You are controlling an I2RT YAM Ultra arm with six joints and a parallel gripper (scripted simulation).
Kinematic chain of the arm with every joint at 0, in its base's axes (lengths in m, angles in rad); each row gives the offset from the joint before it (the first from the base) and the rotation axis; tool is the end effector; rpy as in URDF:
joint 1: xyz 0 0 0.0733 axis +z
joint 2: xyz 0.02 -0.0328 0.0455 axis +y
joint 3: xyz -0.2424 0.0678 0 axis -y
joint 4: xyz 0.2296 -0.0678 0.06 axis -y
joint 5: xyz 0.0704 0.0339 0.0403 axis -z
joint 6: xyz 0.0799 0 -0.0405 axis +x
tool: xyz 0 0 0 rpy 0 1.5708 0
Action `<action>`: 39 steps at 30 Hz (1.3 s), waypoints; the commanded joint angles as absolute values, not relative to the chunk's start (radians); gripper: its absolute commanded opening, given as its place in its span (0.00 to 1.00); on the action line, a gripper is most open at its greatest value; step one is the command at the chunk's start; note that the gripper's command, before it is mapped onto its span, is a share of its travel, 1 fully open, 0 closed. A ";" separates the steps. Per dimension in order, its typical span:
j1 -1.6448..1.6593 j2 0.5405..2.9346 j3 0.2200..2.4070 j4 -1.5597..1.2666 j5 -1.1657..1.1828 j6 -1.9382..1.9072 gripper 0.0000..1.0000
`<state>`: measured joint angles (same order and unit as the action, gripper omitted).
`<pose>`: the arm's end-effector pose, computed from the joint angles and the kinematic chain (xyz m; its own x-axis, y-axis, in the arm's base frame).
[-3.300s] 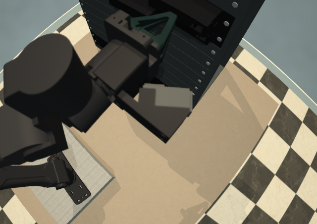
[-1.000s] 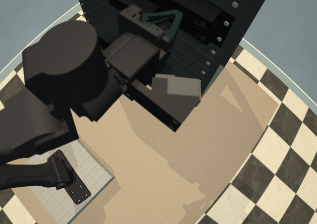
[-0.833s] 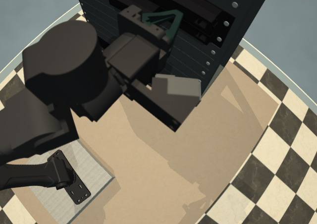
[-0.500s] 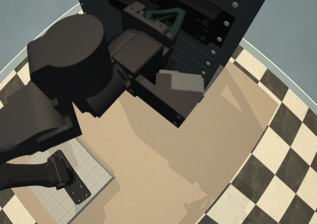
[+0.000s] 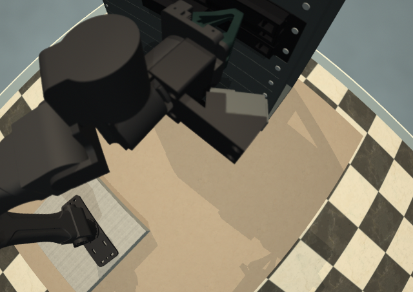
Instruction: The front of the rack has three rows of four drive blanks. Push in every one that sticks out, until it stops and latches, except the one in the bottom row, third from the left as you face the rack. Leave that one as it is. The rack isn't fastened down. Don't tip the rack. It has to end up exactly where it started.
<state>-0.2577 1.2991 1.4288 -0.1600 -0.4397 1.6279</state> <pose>0.3160 -0.0470 0.4370 -0.1788 0.9814 0.0699 0.0396 -0.0638 0.9972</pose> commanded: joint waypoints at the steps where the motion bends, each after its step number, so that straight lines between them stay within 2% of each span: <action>1: -0.245 1.296 1.477 -0.123 -0.425 1.613 0.00; 39: -0.239 1.316 1.504 -0.136 -0.419 1.613 0.00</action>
